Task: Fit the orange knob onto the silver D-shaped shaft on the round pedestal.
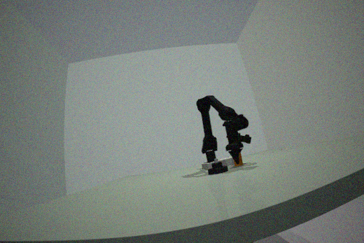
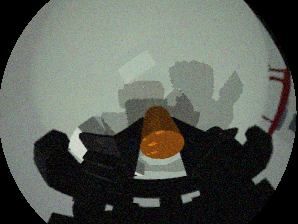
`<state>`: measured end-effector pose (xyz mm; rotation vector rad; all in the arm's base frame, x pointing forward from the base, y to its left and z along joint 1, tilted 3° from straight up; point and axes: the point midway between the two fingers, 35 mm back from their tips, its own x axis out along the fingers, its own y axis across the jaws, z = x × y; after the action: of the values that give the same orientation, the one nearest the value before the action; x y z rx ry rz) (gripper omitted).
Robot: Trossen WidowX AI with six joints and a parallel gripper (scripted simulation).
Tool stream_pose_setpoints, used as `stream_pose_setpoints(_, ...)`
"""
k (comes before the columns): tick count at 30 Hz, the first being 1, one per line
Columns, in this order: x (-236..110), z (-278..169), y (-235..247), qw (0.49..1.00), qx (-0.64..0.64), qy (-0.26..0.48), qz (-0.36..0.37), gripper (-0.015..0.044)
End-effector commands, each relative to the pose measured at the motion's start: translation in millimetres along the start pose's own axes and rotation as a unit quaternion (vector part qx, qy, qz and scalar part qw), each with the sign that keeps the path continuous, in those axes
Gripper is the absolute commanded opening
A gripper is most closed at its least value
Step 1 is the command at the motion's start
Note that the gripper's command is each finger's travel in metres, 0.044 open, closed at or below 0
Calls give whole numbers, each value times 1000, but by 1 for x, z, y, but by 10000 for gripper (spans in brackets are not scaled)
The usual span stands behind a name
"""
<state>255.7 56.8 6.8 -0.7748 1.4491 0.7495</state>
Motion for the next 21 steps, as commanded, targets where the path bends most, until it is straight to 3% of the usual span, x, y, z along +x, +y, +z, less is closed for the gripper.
stream_pose_setpoints(1,0,0,0,1000,-2,1,-1,131)
stream_pose_setpoints(6,-7,0,-8,1000,26,2,-10,0)
stream_pose_setpoints(21,-84,12,-13,1000,10,1,-5,0)
